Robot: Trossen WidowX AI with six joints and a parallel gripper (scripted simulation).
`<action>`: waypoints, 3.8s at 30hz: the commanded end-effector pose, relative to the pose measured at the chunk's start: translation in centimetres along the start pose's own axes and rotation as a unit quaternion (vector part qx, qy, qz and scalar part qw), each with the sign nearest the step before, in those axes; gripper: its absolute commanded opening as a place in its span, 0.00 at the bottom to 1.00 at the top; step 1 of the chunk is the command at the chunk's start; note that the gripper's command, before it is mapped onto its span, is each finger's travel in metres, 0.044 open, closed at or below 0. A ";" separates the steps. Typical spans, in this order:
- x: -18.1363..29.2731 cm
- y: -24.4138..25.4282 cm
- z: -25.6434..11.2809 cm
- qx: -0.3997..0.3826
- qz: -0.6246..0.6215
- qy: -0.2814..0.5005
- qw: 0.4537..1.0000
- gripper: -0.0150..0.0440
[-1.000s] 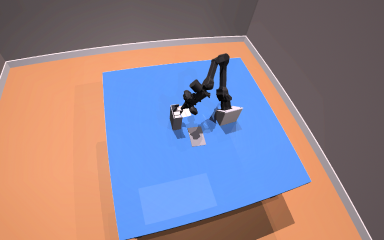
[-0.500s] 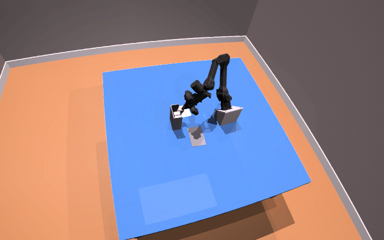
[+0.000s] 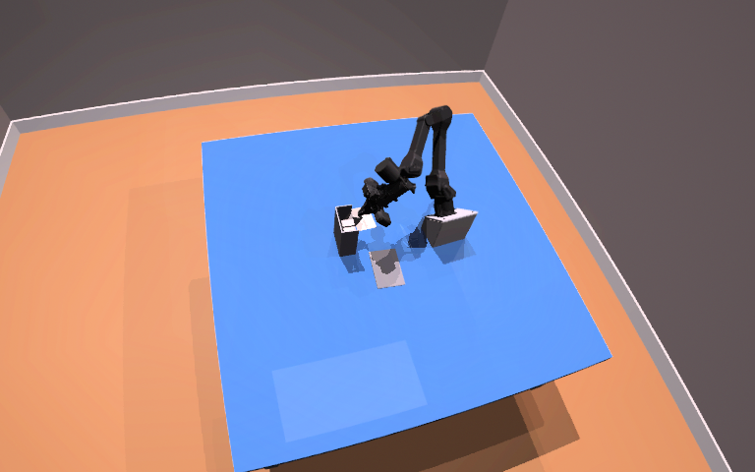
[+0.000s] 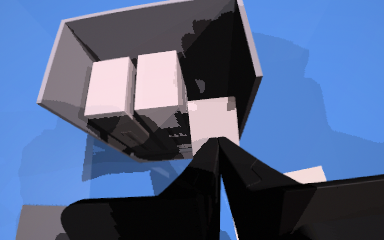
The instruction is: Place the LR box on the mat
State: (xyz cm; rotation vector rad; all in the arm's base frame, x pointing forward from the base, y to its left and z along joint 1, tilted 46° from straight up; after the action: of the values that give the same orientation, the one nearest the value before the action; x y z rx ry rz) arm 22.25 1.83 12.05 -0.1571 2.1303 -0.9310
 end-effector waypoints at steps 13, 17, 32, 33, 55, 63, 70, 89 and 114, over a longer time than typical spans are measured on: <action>-0.5 0.1 -0.8 0.002 -0.002 0.007 1.000 0.25; -0.5 0.1 -0.8 0.002 -0.002 0.007 1.000 0.25; 0.7 0.0 -2.1 0.001 -0.003 0.006 1.000 0.25; 0.7 0.0 -2.1 0.001 -0.003 0.006 1.000 0.25; -0.4 0.2 -2.1 -0.009 -0.159 0.035 0.987 0.65; -1.6 0.4 -2.1 -0.025 -0.322 0.063 0.944 0.66; -2.6 0.5 -2.2 -0.044 -0.458 0.084 0.884 0.66; -4.6 0.6 -2.6 -0.094 -0.701 0.113 0.698 0.66; -3.7 0.6 0.6 -0.094 -0.700 0.113 0.698 0.66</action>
State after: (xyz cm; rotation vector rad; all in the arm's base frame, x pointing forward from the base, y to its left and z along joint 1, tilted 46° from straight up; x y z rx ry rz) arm 25.19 3.79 14.18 -2.0660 2.0666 -1.5348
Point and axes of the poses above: the point midway between the two fingers, 35 mm back from their tips, its own z axis out along the fingers, its own y axis across the jaws, x = y × z, the point moved 9 cm from there along -z, back along the fingers, and after that the axes turned 4 degrees about z, right-handed, at the moved point
